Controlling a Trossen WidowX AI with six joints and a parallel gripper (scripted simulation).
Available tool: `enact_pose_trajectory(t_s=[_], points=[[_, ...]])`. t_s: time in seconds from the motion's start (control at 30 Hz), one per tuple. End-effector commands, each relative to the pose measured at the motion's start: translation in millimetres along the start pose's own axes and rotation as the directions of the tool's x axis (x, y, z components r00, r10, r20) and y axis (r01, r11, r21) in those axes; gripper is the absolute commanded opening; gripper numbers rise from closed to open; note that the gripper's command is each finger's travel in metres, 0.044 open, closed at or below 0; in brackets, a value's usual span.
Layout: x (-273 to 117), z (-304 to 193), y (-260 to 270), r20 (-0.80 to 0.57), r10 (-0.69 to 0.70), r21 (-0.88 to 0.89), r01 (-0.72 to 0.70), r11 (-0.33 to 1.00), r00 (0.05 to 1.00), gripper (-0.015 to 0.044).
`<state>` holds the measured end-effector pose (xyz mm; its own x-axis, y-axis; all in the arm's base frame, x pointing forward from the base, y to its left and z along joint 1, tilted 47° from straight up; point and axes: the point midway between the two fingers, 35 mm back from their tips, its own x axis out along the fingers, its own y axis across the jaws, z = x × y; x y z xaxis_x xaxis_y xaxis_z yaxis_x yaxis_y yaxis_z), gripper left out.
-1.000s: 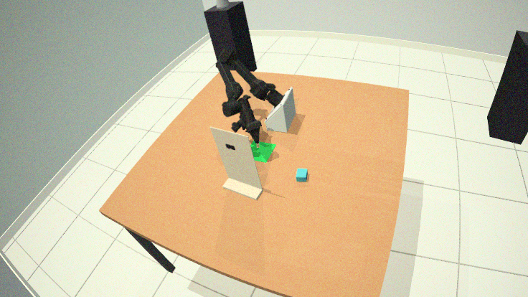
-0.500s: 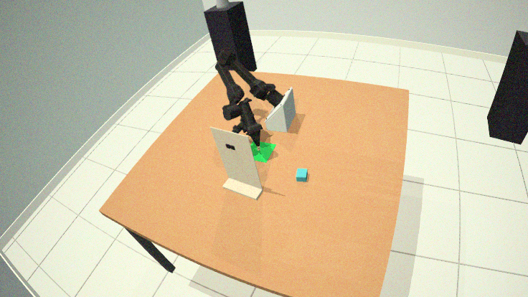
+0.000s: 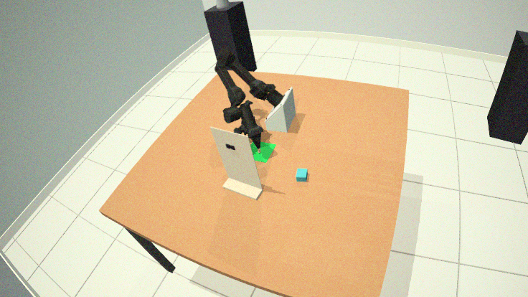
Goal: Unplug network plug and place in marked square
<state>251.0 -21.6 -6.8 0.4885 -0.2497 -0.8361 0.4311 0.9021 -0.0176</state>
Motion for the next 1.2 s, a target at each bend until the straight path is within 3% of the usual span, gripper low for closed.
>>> enact_pose_trajectory(t_s=[0.0,0.43,0.63,1.17], points=[[1.7,-0.5,-0.8,-0.001,0.005,-0.005,-0.005,1.000,1.000,0.0000],[2.7,0.0,-2.8,0.000,0.000,-0.001,0.000,1.000,1.000,0.0000],[2.7,0.0,-2.8,0.000,0.000,-0.001,0.000,1.000,1.000,0.0156],[-5.6,0.4,-1.9,0.000,0.002,-0.002,-0.002,1.000,1.000,0.0156]])
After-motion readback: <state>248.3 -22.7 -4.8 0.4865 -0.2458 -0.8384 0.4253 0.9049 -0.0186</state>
